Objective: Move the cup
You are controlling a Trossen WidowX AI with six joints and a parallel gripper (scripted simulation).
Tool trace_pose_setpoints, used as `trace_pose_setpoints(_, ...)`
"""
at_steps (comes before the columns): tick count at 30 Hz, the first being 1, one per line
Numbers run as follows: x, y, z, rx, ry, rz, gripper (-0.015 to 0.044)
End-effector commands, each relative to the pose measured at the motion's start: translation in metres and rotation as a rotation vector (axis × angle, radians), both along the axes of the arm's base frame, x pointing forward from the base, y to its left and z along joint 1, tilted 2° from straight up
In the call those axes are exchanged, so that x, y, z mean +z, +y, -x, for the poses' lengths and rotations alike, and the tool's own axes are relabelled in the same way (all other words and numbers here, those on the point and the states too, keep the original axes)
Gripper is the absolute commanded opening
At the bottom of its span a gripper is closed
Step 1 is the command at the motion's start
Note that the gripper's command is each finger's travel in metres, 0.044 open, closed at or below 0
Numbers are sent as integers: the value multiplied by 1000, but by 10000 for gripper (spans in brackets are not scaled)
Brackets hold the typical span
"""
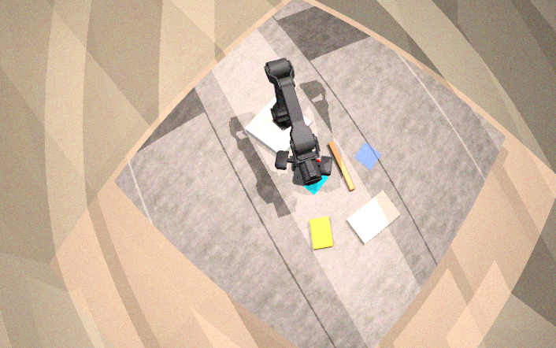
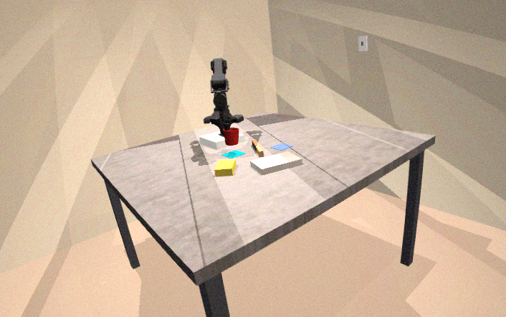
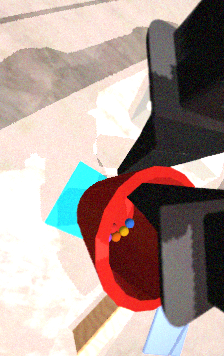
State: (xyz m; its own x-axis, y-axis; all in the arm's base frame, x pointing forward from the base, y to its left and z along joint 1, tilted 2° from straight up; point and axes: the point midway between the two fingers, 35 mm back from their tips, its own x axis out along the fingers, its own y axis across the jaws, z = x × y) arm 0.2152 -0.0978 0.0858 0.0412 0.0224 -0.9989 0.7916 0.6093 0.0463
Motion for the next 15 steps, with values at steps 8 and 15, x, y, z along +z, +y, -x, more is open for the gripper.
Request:
trace_pose_setpoints(8,-16,0,1,3,8,-6,0)
trace_pose_setpoints(15,-26,0,1,3,8,-6,0)
